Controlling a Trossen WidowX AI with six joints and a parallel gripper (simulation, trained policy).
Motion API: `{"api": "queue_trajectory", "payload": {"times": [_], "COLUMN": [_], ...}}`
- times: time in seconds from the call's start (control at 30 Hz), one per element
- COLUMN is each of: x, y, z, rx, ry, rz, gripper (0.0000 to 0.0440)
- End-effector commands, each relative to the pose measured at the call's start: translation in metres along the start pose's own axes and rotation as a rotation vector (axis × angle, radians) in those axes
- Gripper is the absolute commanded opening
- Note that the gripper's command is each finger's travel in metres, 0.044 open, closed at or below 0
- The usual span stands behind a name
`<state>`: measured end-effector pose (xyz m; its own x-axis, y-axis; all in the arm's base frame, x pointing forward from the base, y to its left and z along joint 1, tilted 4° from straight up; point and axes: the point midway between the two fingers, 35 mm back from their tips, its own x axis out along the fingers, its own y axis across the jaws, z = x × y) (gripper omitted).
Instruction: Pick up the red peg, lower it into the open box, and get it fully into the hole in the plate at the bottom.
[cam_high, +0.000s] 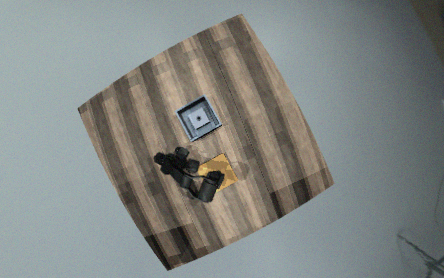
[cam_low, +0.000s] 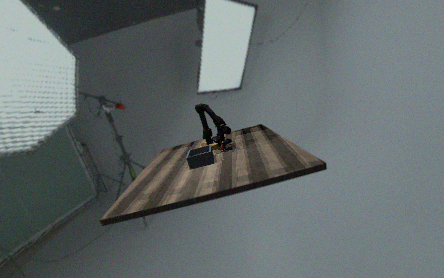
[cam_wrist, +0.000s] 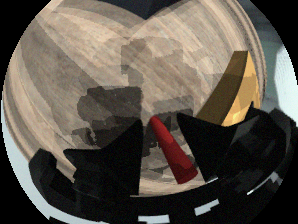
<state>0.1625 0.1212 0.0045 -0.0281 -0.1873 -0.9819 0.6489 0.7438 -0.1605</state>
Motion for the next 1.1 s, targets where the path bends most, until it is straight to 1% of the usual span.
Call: {"api": "queue_trajectory", "payload": {"times": [0.0,0.13,0.17,0.2,0.43,0.67,0.93,1.07], "x": [0.004,0.006,0.006,0.003,-0.025,-0.059,-0.098,-0.108], "y": [-0.002,-0.006,-0.007,-0.005,-0.004,-0.005,-0.006,-0.007], "z": [-0.001,-0.002,-0.002,0.0,0.015,0.032,0.058,0.073], "rx": [-0.007,-0.015,-0.018,-0.02,-0.042,-0.036,0.03,0.084], "ry": [0.009,0.013,0.013,0.001,-0.059,-0.11,-0.167,-0.191], "rz": [-0.021,-0.052,-0.06,-0.054,-0.032,-0.005,0.036,0.047], "gripper": [0.0123,0.0024,0.0004,0.0,0.0,0.0,0.0,0.0]}}
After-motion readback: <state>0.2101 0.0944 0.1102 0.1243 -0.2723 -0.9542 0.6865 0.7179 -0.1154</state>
